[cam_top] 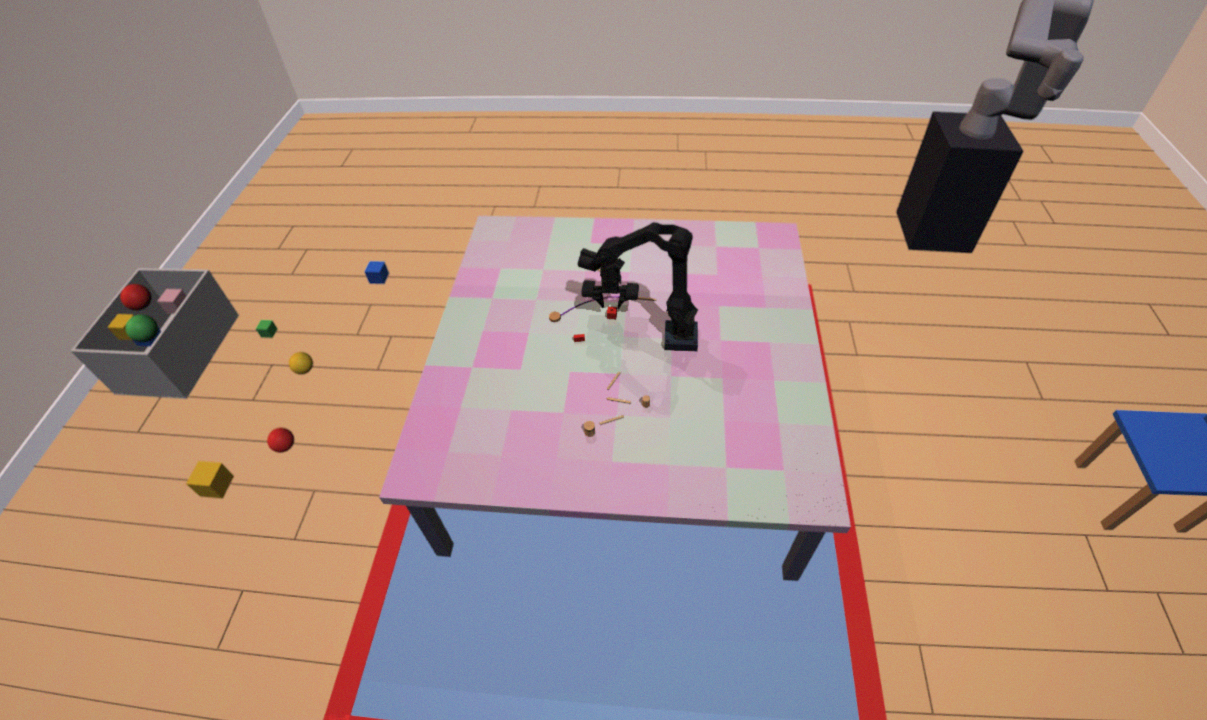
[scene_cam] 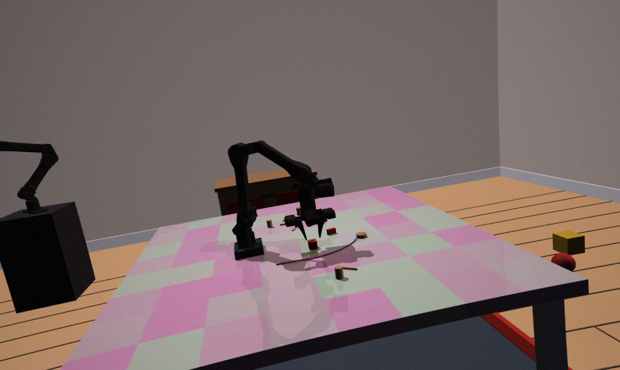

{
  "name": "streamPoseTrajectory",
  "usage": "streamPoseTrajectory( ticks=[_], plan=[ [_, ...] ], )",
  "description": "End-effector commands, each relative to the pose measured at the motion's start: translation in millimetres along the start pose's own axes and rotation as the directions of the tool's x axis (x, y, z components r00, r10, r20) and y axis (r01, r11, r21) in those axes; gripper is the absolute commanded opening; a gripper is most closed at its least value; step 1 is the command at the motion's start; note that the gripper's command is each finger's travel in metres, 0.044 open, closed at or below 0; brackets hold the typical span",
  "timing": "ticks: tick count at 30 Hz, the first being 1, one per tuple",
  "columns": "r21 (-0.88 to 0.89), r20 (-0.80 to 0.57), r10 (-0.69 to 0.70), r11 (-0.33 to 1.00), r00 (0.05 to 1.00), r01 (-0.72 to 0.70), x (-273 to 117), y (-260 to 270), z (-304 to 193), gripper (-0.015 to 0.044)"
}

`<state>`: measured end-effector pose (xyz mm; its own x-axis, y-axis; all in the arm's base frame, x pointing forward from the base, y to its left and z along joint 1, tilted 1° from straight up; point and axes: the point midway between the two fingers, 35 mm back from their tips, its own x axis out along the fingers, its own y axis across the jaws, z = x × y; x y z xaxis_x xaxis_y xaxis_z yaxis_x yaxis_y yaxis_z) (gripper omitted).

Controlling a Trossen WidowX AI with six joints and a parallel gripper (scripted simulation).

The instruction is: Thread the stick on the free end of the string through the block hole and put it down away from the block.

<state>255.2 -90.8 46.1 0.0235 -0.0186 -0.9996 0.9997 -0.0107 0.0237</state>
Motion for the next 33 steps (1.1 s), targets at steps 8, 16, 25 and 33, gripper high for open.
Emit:
streamPoseTrajectory(
  ticks=[8,16,25,33],
  plan=[
    [0.0,0.001,-0.01,1.0,1.0,0.01,20.0,-4.5,-0.8,0.0243],
    [0.0,0.001,-0.01,1.0,1.0,0.01,21.0,-4.6,-0.9,0.0243],
    [0.002,-0.002,-0.006,1.0,1.0,0.006,19.8,-3.3,-1.0,0.0164],
    [0.002,-0.002,-0.006,1.0,1.0,0.006,19.8,-3.3,-1.0,0.0052]
  ],
)
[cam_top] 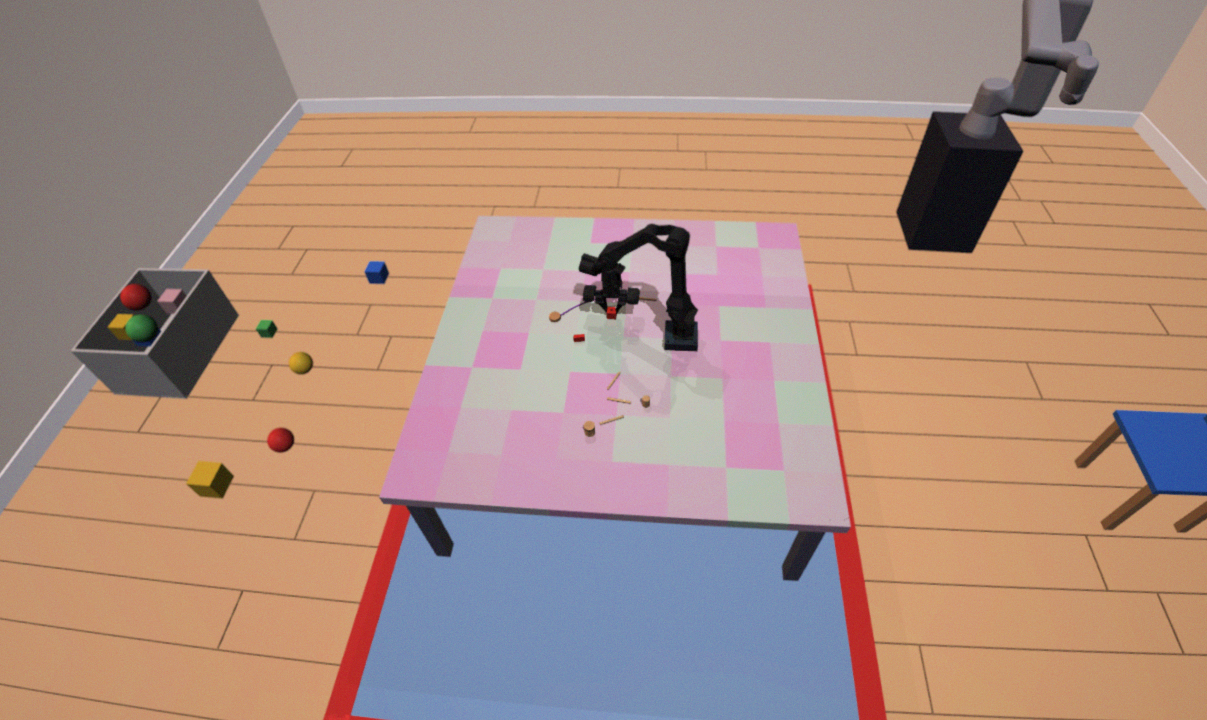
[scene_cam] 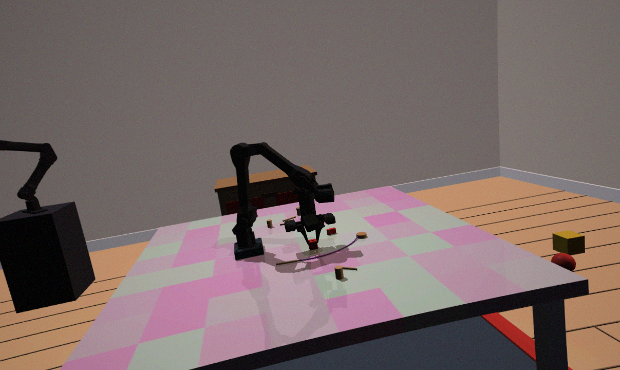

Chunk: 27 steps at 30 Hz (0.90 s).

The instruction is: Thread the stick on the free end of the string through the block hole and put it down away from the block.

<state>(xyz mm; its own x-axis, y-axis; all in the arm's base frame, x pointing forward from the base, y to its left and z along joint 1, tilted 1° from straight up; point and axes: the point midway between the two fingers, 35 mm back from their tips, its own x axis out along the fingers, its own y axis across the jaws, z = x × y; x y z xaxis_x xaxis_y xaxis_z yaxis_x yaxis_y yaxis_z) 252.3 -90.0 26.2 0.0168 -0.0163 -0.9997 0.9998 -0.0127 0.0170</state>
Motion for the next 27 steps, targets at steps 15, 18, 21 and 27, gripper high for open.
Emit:
streamPoseTrajectory(
  ticks=[15,18,21,27],
  plan=[
    [0.0,0.0,0.0,1.0,1.0,0.0,-5.6,0.2,0.0,0.0],
    [0.0,0.0,0.0,1.0,1.0,0.0,-7.5,0.2,0.0,0.0],
    [0.0,0.0,0.0,1.0,1.0,0.0,-9.5,0.2,0.0,0.0],
    [0.0,0.0,0.0,1.0,1.0,0.0,-13.4,0.2,0.0,0.0]
  ],
)
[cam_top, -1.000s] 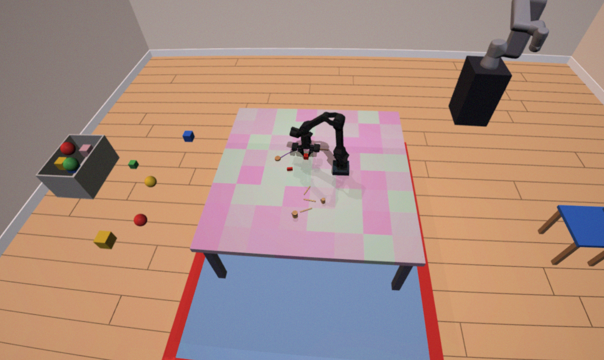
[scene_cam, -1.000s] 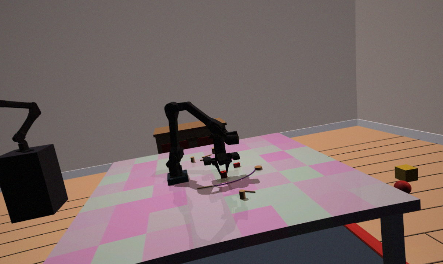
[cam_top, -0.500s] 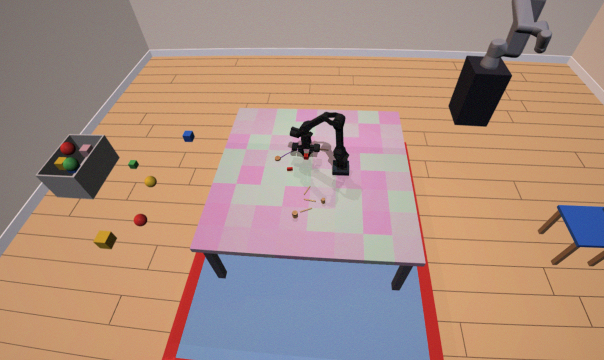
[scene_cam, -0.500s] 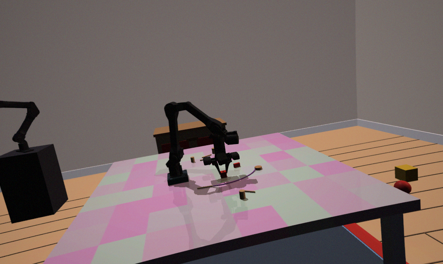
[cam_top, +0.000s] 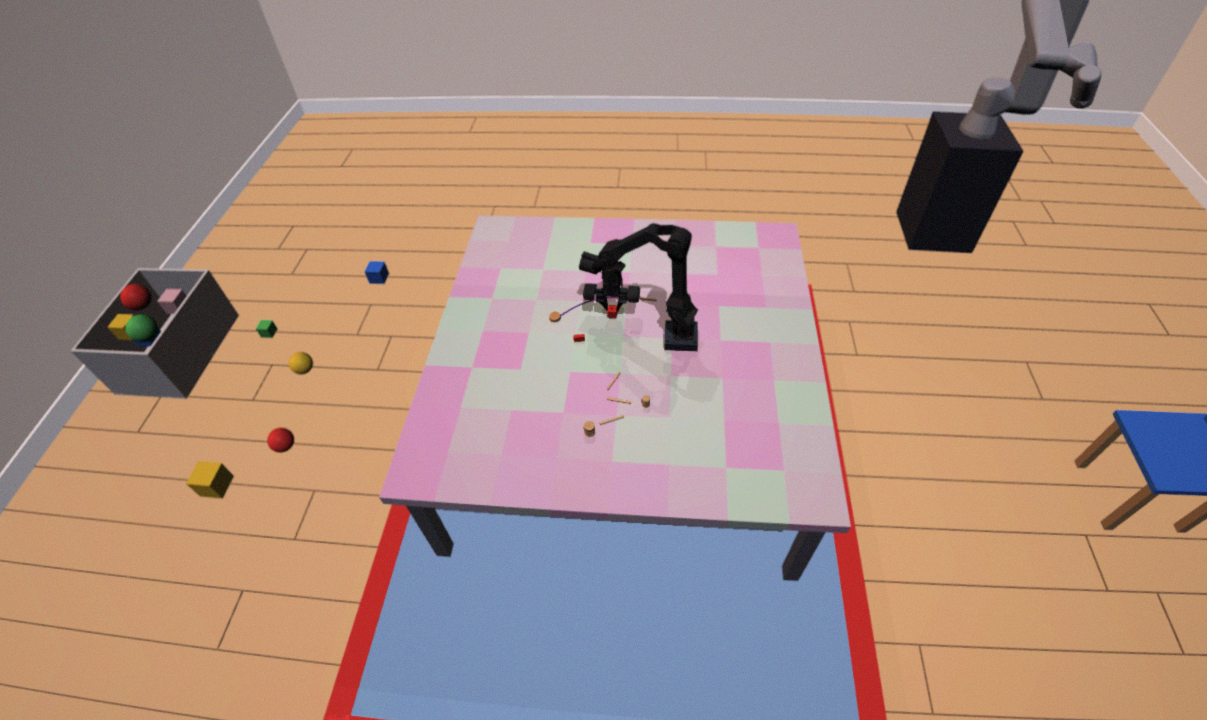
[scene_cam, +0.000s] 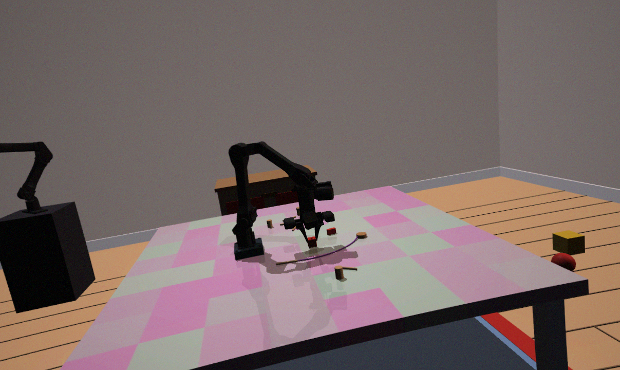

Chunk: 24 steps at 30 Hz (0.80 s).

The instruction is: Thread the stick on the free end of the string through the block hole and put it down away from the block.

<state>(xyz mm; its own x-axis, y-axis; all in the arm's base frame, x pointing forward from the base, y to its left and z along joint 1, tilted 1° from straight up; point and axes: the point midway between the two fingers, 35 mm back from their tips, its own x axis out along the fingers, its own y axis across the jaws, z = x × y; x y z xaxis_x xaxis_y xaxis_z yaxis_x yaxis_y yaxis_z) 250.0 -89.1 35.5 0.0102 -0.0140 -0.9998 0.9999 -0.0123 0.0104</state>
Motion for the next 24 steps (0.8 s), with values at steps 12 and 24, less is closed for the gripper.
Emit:
streamPoseTrajectory(
  ticks=[12,24],
  plan=[
    [0.0,0.073,0.001,1.0,0.997,-0.001,-4.3,2.0,-3.6,0.0],
    [0.001,0.232,0.001,1.0,0.973,-0.002,-1.5,2.0,-13.0,0.0]
  ],
)
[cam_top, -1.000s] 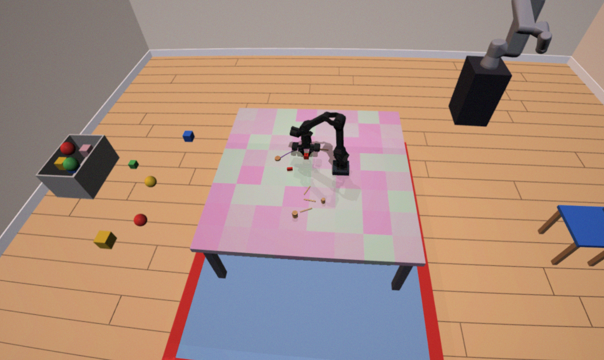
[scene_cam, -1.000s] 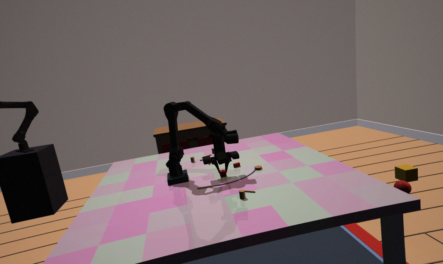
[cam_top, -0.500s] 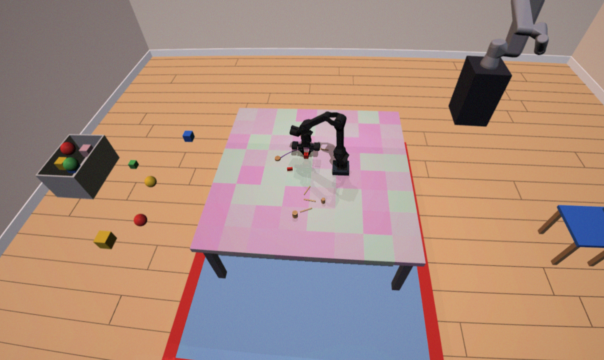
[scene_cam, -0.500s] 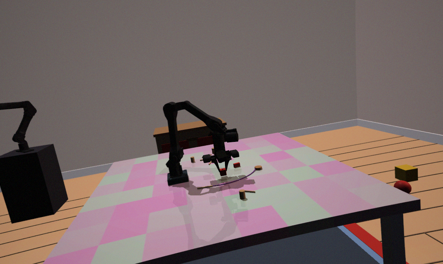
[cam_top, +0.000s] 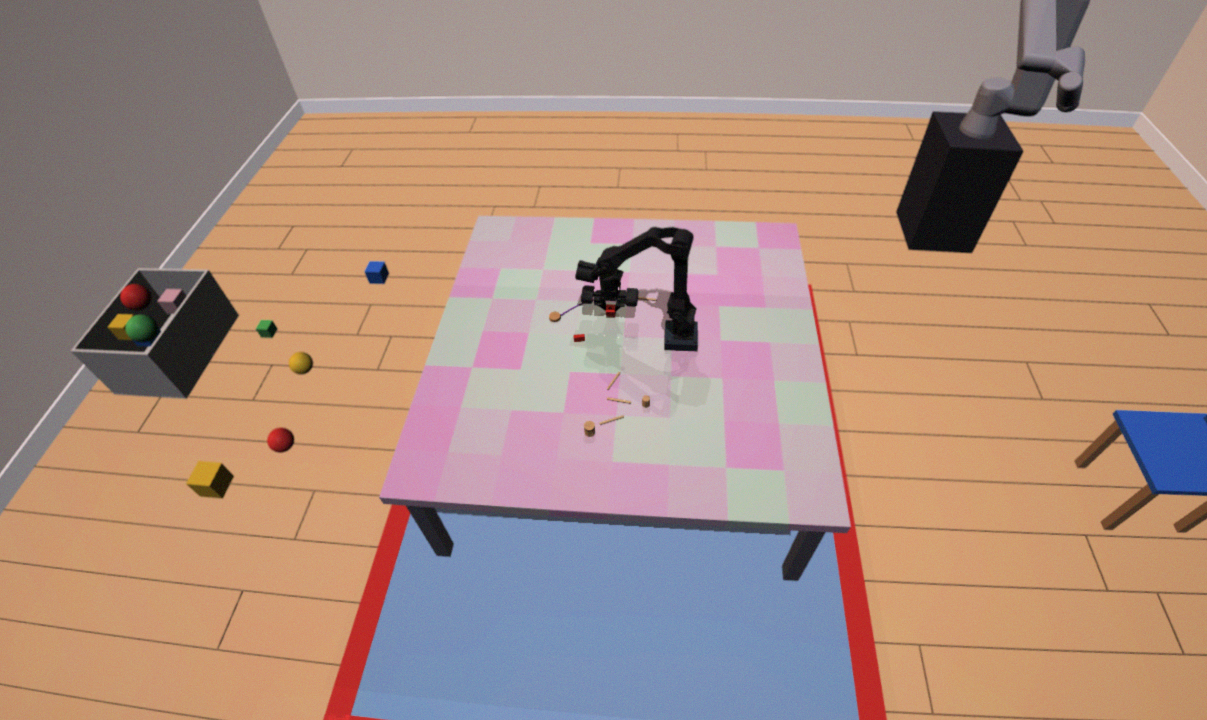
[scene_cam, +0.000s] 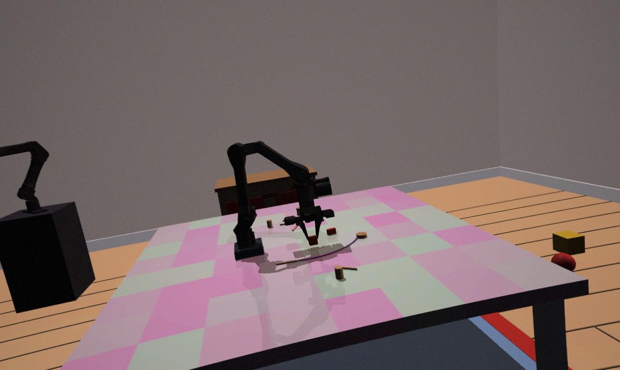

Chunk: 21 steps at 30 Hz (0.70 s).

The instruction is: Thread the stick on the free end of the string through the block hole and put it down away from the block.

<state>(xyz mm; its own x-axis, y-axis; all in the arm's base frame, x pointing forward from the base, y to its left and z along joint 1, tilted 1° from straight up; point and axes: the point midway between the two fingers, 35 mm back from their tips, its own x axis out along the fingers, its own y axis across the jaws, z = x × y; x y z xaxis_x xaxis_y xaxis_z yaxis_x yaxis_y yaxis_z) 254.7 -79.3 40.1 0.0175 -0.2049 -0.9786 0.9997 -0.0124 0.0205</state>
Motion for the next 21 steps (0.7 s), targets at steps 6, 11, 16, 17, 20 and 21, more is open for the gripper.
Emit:
streamPoseTrajectory(
  ticks=[6,11,16,17,20,21],
  plan=[
    [-0.001,0.149,-0.003,1.0,0.989,0.003,3.3,-2.5,-10.4,0.0],
    [-0.001,0.173,-0.005,1.0,0.985,0.006,4.0,-2.6,-12.0,0.0],
    [0.0,0.269,-0.008,1.0,0.963,0.008,6.5,-2.9,-18.4,0.0],
    [-0.001,0.29,-0.006,1.0,0.957,0.007,6.8,-2.8,-19.8,0.0],
    [-0.002,0.319,-0.002,1.0,0.948,0.003,7.1,-2.7,-21.8,0.0],
    [-0.002,0.319,-0.002,1.0,0.948,0.003,7.1,-2.7,-21.8,0.0]
  ],
)
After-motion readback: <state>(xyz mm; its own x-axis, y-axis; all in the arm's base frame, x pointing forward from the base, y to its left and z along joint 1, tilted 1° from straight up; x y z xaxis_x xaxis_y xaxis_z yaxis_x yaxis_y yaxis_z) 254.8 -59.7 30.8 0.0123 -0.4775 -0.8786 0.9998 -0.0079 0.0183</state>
